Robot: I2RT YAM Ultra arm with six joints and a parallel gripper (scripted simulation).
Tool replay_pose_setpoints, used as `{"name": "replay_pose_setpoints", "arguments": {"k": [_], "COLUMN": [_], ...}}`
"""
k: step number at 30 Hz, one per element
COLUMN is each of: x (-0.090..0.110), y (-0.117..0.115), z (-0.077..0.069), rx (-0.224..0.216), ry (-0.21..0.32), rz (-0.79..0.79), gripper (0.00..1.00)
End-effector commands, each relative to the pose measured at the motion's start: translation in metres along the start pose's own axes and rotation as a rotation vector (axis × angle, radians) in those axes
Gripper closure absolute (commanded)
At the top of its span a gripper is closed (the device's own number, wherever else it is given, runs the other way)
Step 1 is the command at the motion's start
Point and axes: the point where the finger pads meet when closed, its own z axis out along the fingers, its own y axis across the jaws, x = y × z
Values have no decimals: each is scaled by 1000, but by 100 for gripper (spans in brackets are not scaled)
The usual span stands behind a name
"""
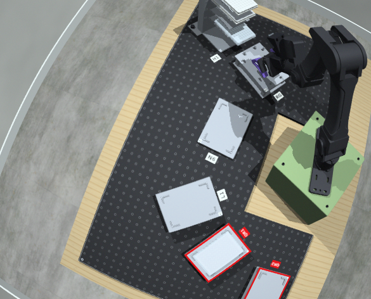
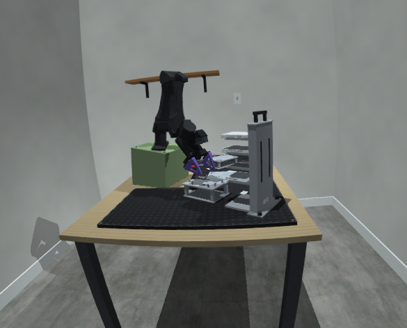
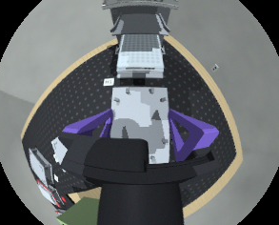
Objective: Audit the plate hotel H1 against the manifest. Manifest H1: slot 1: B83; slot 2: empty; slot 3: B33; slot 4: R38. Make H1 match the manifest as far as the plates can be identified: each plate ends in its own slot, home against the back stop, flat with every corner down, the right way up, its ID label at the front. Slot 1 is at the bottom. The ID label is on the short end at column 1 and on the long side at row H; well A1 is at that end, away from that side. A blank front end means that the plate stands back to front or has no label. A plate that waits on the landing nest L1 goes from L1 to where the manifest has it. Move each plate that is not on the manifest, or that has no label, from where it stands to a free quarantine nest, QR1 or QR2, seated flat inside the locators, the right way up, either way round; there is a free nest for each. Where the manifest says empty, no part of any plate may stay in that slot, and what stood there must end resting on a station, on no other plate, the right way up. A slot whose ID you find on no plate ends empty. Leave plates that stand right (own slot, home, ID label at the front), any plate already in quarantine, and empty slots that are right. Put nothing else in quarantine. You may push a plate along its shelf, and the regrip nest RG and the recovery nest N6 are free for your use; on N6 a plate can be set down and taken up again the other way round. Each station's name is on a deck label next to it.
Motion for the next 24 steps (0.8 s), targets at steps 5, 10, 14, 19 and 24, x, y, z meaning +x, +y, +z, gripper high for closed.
{"name": "replay_pose_setpoints", "arguments": {"k": [5,10,14,19,24], "x": [0,0,0,0,0], "y": [0,0,0,0,0], "z": [0,0,0,0,0], "rx": [-3,-3,-3,-3,-3], "ry": [-11,-11,-11,-11,-11], "rz": [-4,-4,-4,-4,-4], "gripper": [100,100,100,100,100]}}
